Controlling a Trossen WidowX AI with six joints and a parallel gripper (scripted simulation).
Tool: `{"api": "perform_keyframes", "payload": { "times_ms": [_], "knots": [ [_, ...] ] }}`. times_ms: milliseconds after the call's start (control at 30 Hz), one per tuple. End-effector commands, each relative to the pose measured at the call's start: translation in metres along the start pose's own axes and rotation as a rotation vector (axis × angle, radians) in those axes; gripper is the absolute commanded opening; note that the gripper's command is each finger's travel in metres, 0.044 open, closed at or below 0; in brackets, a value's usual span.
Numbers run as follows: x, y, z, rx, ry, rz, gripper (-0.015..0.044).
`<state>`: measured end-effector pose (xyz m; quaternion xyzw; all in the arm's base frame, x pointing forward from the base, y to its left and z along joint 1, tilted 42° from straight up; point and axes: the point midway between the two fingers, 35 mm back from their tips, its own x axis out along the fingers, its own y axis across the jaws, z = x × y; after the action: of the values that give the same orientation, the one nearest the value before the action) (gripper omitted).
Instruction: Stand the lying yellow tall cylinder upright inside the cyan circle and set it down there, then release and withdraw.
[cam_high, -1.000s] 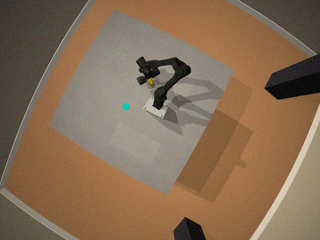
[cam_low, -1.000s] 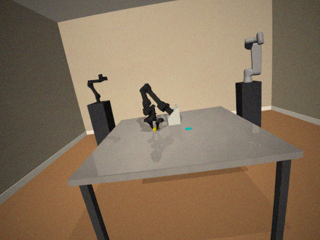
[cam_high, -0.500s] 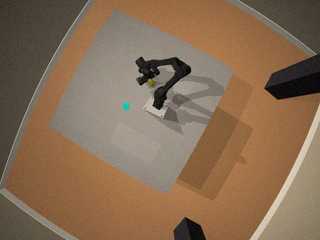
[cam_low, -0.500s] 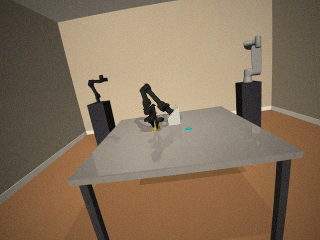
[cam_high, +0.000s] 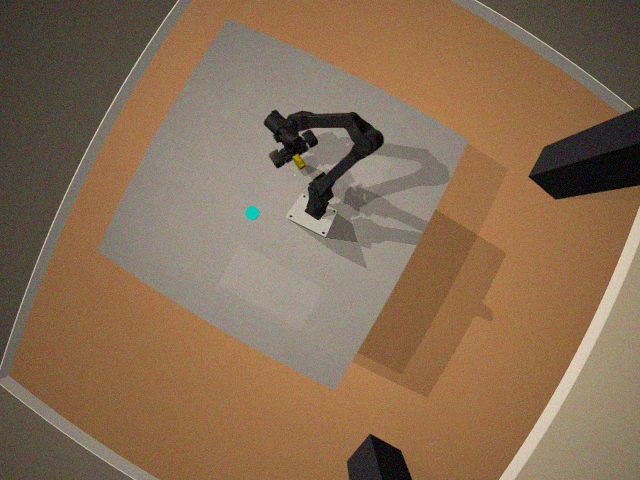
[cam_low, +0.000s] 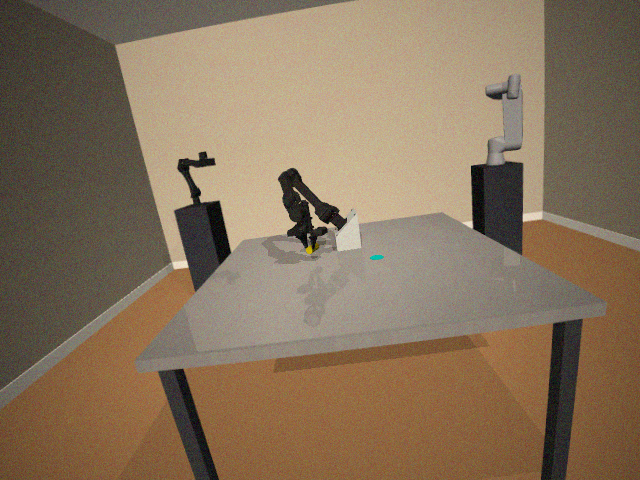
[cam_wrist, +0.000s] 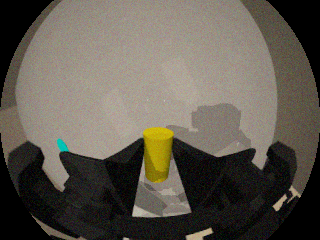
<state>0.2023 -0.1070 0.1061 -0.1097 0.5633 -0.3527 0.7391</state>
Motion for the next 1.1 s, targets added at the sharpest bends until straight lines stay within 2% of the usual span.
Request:
{"api": "perform_keyframes", "payload": {
  "times_ms": [0, 633, 1067],
  "knots": [
    [-0.014, -0.001, 0.002, 0.009, -0.008, -0.002, 0.0105],
    [-0.064, -0.007, -0.004, 0.006, -0.016, -0.014, 0.0105],
    [-0.069, 0.015, 0.003, -0.126, -0.015, 0.003, 0.0105]
  ]
}}
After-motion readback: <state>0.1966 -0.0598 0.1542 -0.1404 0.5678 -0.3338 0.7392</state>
